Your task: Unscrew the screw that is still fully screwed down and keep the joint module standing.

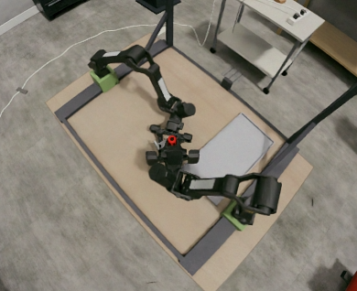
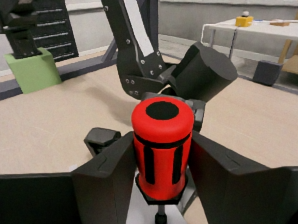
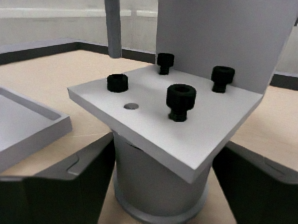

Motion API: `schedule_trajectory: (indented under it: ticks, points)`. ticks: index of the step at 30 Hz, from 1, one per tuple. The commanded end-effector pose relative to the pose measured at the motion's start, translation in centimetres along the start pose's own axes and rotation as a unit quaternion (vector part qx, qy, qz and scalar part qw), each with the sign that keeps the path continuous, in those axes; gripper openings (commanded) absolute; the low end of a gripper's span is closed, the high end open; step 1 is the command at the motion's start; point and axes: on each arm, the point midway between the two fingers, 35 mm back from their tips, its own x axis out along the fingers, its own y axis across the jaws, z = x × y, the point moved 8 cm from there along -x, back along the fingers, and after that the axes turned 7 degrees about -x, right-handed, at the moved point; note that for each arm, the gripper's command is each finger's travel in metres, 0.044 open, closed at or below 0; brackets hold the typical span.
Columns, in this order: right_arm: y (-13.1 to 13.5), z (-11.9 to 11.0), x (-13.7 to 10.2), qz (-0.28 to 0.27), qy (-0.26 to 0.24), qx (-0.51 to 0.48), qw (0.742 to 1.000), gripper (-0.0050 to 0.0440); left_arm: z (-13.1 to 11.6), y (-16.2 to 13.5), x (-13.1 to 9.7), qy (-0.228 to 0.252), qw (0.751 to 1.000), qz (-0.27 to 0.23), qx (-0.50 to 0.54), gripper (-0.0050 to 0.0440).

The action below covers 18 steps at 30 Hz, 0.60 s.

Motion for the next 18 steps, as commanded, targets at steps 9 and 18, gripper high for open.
schedule_trajectory:
  ticks: [9,18]
  points:
    - [0.39,1.48,0.09,0.001,-0.006,0.018,1.0,0.0245,0.77,0.04,0.01,-0.006,1.0,0.0,0.013,0.0135]
    - [0.39,1.48,0.09,0.001,-0.006,0.018,1.0,0.0245,0.22,-0.16,0.12,-0.002,1.0,-0.001,0.005,0.0135]
